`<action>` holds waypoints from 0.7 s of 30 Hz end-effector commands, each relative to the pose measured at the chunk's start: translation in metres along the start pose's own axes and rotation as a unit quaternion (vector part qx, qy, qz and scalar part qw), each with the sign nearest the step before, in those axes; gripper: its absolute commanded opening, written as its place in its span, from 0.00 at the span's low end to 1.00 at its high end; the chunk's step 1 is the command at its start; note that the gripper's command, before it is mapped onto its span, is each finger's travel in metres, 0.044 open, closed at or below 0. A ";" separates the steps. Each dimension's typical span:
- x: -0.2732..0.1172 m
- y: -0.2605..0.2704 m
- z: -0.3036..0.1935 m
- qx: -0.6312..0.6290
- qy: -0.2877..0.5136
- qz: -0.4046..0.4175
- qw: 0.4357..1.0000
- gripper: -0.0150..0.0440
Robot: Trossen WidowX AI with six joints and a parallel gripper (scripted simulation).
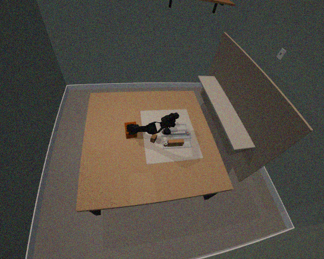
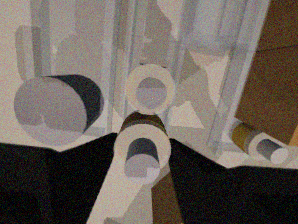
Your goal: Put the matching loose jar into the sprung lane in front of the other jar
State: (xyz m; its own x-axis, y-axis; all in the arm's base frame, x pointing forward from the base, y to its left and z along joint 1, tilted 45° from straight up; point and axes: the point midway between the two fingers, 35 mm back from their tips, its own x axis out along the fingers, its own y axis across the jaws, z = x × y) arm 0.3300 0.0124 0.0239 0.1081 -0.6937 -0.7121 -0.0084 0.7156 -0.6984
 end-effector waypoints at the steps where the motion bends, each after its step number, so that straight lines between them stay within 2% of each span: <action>1: -0.003 -0.002 0.010 0.008 -0.013 -0.002 1.000 0.25; 21: -0.004 -0.002 0.013 0.008 -0.013 -0.002 1.000 0.25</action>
State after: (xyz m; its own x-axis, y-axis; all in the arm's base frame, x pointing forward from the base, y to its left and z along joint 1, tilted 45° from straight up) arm 0.3329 0.0127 0.0241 0.1084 -0.6937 -0.7121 -0.0078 0.7157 -0.6984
